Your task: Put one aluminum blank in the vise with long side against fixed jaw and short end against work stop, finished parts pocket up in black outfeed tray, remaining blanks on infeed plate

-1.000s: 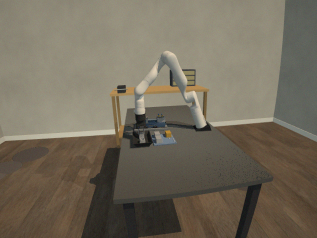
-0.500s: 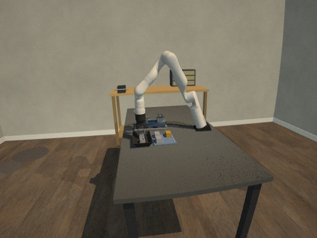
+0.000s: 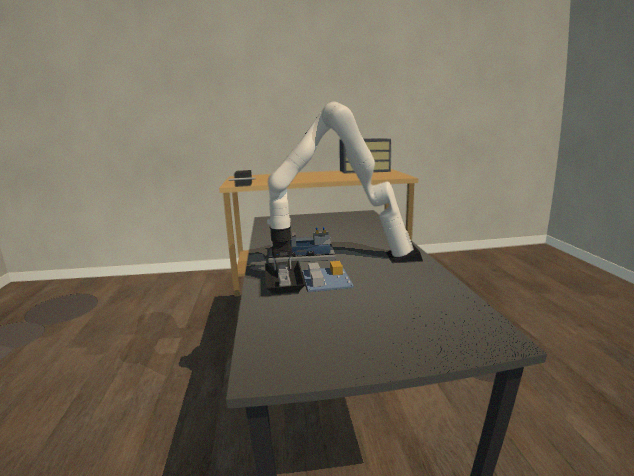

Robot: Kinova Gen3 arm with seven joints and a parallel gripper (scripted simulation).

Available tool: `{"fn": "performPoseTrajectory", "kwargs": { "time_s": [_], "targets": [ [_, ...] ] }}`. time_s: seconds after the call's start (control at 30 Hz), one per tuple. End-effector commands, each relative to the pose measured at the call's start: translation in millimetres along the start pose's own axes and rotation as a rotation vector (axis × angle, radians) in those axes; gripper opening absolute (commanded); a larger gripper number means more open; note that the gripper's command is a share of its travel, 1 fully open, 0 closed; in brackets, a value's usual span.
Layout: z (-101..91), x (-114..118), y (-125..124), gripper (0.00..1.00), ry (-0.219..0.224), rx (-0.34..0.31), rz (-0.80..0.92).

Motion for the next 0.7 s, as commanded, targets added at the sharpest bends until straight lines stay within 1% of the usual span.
{"fn": "performPoseTrajectory", "kwargs": {
  "time_s": [0.0,0.5,0.67],
  "targets": [
    [-0.6,-0.4,0.2,1.0,-0.001,-0.001,0.0],
    [-0.7,-0.4,0.2,1.0,-0.001,-0.001,0.0],
    [-5.0,-0.4,0.2,1.0,-0.001,-0.001,0.0]
  ]
}}
Point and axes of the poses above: the point where the finger pads meet when closed, its own z axis out along the fingers, its own x axis across the jaws, y = z × x, the point moved 5 cm from there along -z, back along the fingers, and after that the axes turned 12 degrees about z, right-handed, at the moved point
